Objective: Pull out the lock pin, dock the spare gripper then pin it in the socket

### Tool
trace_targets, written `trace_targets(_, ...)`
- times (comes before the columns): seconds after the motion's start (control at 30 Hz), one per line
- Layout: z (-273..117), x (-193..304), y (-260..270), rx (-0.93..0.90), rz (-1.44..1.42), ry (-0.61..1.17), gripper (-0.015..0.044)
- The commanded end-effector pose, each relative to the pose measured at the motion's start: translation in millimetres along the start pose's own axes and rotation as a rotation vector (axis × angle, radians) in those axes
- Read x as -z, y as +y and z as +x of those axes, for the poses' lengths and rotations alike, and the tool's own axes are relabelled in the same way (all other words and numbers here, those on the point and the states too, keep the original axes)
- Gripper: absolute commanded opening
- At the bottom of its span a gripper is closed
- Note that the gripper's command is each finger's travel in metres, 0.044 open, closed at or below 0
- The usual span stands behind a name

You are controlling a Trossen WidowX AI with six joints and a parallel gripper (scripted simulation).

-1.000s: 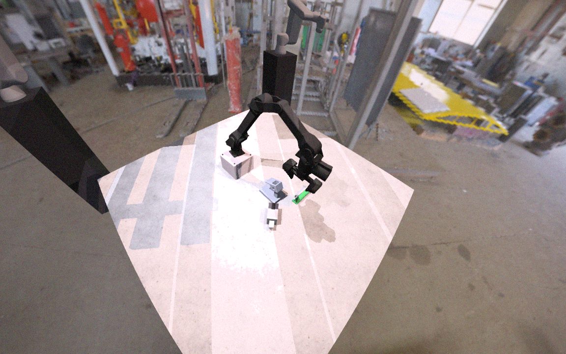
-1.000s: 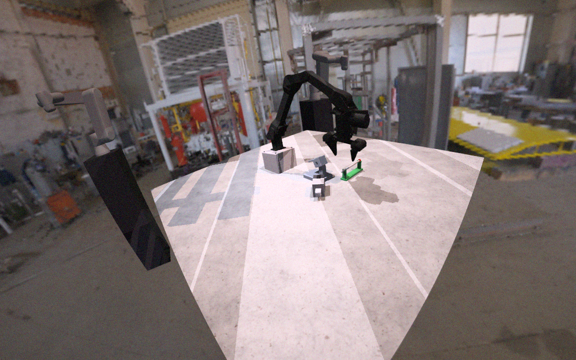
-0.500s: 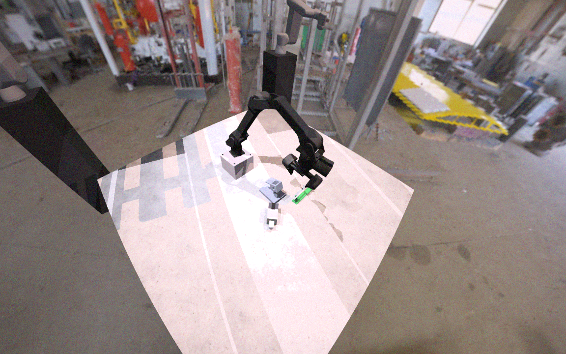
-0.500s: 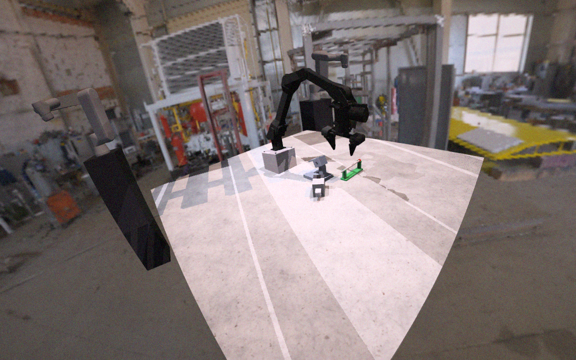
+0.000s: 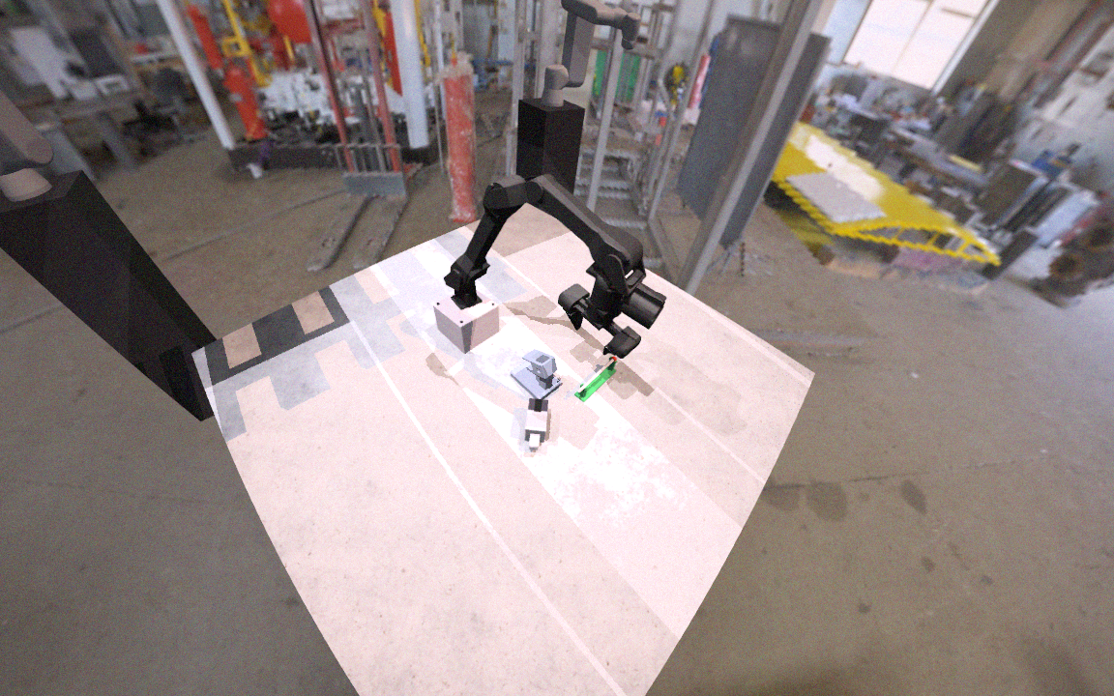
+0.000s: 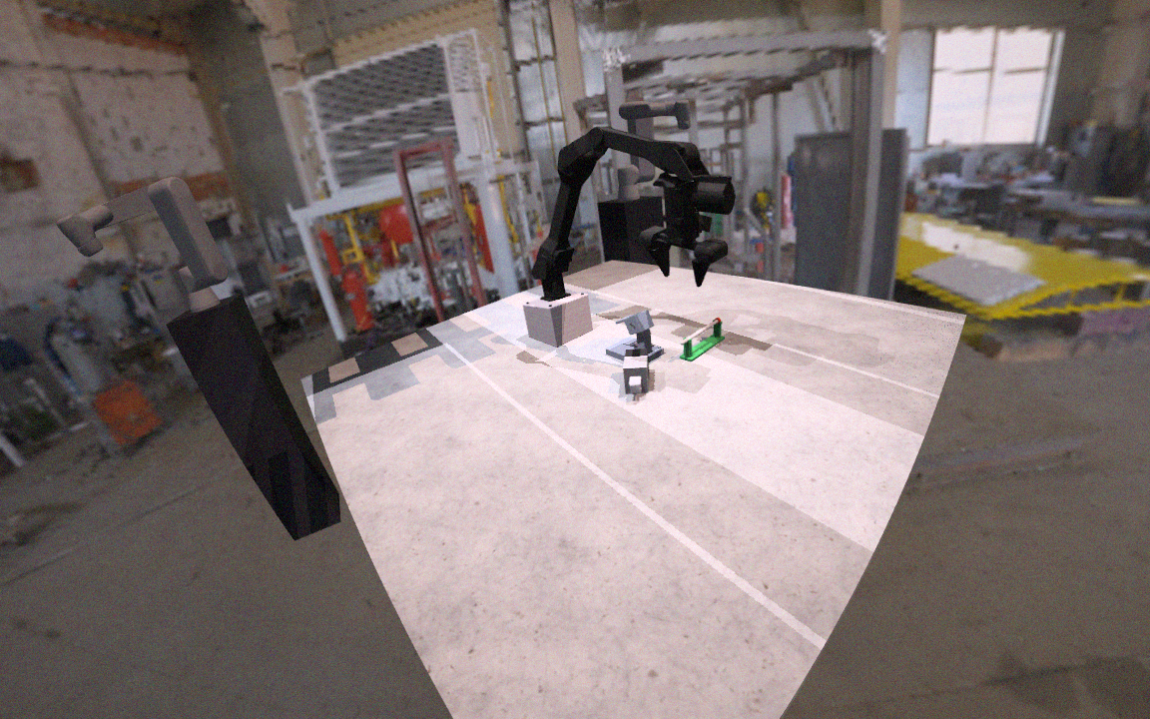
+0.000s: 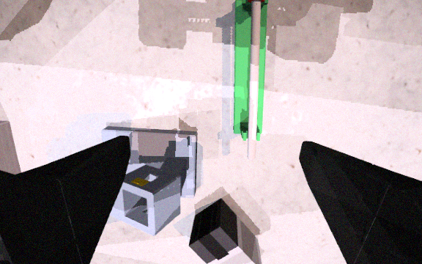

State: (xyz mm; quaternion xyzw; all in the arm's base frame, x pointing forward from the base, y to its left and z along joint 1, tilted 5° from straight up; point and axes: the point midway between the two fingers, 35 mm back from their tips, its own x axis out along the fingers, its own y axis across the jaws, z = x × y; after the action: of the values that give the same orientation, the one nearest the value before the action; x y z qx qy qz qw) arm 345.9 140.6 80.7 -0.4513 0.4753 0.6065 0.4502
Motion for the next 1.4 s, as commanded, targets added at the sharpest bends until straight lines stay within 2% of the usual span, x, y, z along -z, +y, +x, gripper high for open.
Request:
trace_targets(0.0,0,49,-17,0.021,0.269,0.075,0.0335)
trace_targets(0.2,-5,152,-31,0.097,0.828,0.222,0.0178)
trace_targets(0.43,-5,156,-32,0.1,0.848,0.227,0.0)
trace_targets(0.83,-1,156,-32,0.1,0.848,0.227,0.0)
trace_targets(1.17,59,164,-40,0.1,0.848,0.227,0.0)
trace_targets(1.37,66,165,-41,0.1,0.848,0.227,0.0)
